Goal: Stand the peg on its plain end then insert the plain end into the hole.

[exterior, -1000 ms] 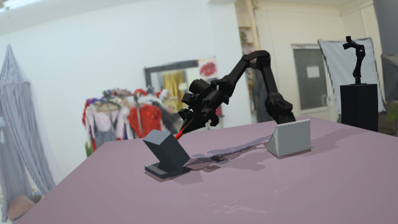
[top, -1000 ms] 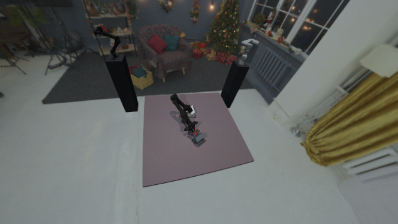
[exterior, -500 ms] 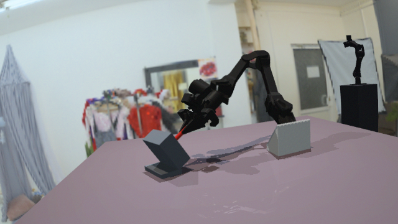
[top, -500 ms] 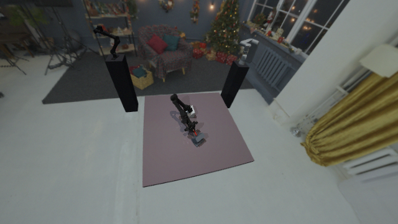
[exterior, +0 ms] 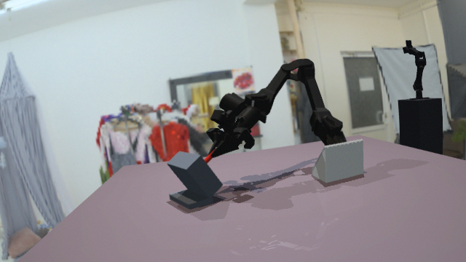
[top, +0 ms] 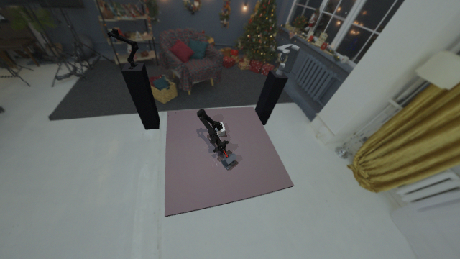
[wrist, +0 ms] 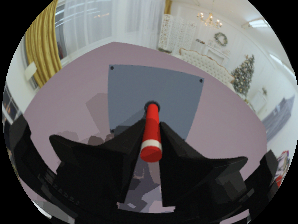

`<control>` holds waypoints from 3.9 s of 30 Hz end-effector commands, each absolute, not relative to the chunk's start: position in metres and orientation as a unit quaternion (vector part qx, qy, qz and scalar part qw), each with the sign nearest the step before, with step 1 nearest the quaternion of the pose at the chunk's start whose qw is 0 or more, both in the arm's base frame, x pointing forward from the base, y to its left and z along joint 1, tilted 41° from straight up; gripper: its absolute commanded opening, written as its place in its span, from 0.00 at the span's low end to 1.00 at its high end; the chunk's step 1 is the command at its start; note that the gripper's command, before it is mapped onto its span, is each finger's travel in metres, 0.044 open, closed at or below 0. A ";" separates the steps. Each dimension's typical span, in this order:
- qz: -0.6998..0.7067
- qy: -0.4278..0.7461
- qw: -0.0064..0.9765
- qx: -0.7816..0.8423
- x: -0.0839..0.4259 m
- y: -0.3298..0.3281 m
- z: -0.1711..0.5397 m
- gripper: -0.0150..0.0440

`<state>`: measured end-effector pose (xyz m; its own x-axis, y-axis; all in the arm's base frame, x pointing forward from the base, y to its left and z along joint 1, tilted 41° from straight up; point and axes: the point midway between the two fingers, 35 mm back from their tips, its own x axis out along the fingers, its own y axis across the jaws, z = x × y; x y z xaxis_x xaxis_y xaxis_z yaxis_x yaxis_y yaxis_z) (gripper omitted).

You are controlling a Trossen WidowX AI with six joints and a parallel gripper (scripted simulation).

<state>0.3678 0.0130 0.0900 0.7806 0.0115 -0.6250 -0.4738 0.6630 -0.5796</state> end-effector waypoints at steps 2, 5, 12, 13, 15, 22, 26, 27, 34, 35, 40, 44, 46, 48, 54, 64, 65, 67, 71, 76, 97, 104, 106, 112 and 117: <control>0.139 0.300 0.862 -0.385 0.371 0.013 0.088 0.25; 0.139 0.300 0.862 -0.385 0.373 0.013 0.086 0.25; 0.139 0.300 0.862 -0.385 0.376 0.013 0.083 0.25; 0.139 0.300 0.862 -0.385 0.377 0.013 0.083 0.25; 0.139 0.300 0.862 -0.385 0.378 0.013 0.082 0.25; 0.139 0.300 0.862 -0.385 0.381 0.013 0.079 0.25; 0.139 0.300 0.862 -0.385 0.383 0.013 0.077 0.25; 0.139 0.300 0.862 -0.385 0.383 0.013 0.077 0.25; 0.139 0.300 0.862 -0.385 0.386 0.013 0.074 0.25; 0.139 0.300 0.862 -0.385 0.387 0.013 0.074 0.25; 0.139 0.300 0.862 -0.385 0.389 0.013 0.073 0.25; 0.139 0.300 0.862 -0.385 0.390 0.013 0.072 0.25; 0.139 0.300 0.862 -0.385 0.391 0.013 0.072 0.25; 0.139 0.300 0.862 -0.385 0.391 0.013 0.072 0.25; 0.140 0.301 0.861 -0.385 0.389 0.013 0.072 0.25; 0.140 0.301 0.861 -0.385 0.389 0.013 0.072 0.57; 0.140 0.301 0.861 -0.385 0.389 0.013 0.072 0.61; 0.140 0.301 0.861 -0.385 0.389 0.013 0.072 0.70; 0.140 0.301 0.861 -0.385 0.389 0.013 0.072 0.88; 0.140 0.301 0.861 -0.385 0.386 0.013 0.075 1.00; 0.141 0.300 0.861 -0.385 0.372 0.013 0.091 1.00; 0.141 0.300 0.861 -0.386 0.367 0.013 0.096 1.00; 0.141 0.300 0.861 -0.386 0.365 0.013 0.098 1.00; 0.141 0.300 0.861 -0.386 0.361 0.013 0.102 1.00; 0.141 0.300 0.861 -0.386 0.357 0.013 0.105 1.00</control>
<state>0.3601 0.0127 0.1017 0.7784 0.0117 -0.6276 -0.4760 0.6627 -0.5781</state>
